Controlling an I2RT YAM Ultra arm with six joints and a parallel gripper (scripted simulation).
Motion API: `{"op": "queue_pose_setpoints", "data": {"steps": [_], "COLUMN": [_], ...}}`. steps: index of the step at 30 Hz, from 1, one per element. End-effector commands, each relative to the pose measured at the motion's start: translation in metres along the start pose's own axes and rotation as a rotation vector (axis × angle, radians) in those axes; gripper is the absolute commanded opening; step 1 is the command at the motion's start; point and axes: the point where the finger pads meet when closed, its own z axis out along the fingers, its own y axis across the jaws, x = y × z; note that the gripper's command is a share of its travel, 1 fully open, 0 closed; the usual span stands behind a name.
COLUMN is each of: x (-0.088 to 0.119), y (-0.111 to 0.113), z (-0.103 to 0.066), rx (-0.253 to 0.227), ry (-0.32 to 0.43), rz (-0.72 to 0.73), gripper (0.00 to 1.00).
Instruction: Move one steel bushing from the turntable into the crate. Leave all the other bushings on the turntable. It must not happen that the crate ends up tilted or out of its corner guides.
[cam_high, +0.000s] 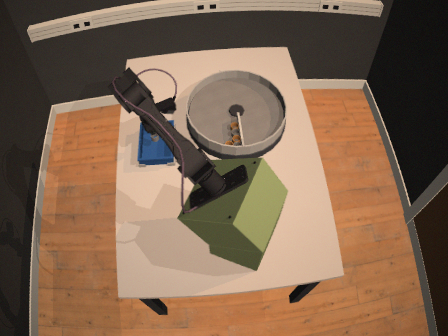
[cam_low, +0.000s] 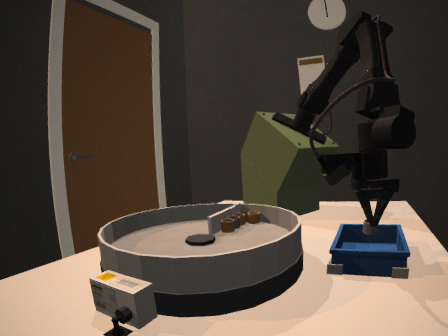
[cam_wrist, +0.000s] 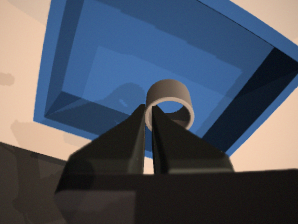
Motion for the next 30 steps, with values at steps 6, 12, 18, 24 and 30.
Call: {"op": "queue_pose_setpoints", "data": {"steps": [6,12,18,24,30], "x": [-0.003,-0.003,-0.003,-0.0034,-0.0072], "y": [0.0112,0.0112,0.0112,0.011,0.0037], "z": [-0.0061,-0.0061,-0.0061,-0.0051,0.0022], "rx": [-0.024,-0.024,-0.024,-0.024,-0.007], "ry": [-0.017,-0.017,-0.017,-0.017,-0.02], "rz": [0.004,0.004,0.004,0.004,0.01], "gripper": [0.0,0.0,0.0,0.0,0.0]}}
